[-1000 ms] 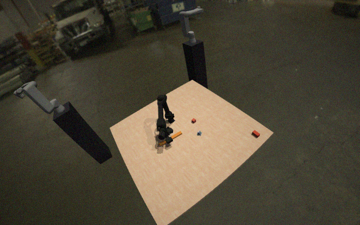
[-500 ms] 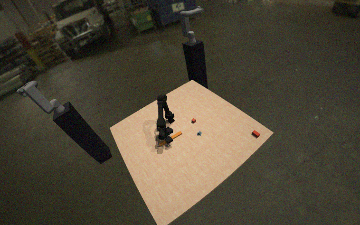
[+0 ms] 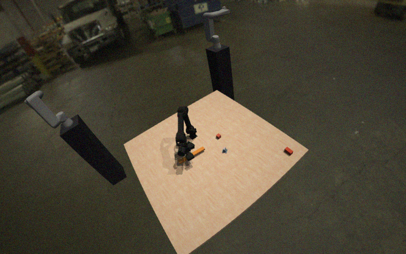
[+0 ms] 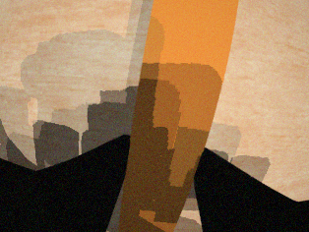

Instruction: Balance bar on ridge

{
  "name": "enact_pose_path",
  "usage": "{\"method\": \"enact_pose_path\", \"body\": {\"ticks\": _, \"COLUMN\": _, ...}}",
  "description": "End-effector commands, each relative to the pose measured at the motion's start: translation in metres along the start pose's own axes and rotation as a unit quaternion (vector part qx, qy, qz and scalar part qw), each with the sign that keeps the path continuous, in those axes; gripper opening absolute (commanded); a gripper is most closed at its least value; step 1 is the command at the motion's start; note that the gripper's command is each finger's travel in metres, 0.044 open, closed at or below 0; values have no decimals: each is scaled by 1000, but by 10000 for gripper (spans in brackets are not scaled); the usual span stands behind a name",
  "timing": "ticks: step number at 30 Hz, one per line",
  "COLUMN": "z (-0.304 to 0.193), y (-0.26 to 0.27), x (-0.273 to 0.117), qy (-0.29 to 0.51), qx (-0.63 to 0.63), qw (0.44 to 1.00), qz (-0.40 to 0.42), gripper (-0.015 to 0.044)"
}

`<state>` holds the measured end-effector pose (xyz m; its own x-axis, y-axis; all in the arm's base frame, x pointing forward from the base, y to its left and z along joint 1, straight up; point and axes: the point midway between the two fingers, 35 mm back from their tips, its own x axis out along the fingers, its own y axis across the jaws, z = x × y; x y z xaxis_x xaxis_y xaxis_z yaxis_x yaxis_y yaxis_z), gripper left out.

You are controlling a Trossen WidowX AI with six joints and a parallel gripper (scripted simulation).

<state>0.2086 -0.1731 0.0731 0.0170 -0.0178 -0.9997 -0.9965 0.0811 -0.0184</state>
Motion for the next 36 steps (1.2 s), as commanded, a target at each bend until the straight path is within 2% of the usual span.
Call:
{"method": "enact_pose_path", "body": {"ticks": 1, "z": -1, "y": -1, "x": -11, "qy": 1, "qx": -1, "qw": 1000, "qz": -2, "gripper": 0}}
{"method": "enact_pose_path", "body": {"ticks": 21, "z": 2, "y": 2, "x": -62, "qy": -1, "qx": -2, "qw": 1000, "qz": -2, "gripper": 0}}
{"method": "enact_pose_path", "body": {"ticks": 36, "z": 27, "y": -28, "x": -66, "qy": -2, "qx": 63, "qw": 998, "qz": -3, "gripper": 0}}
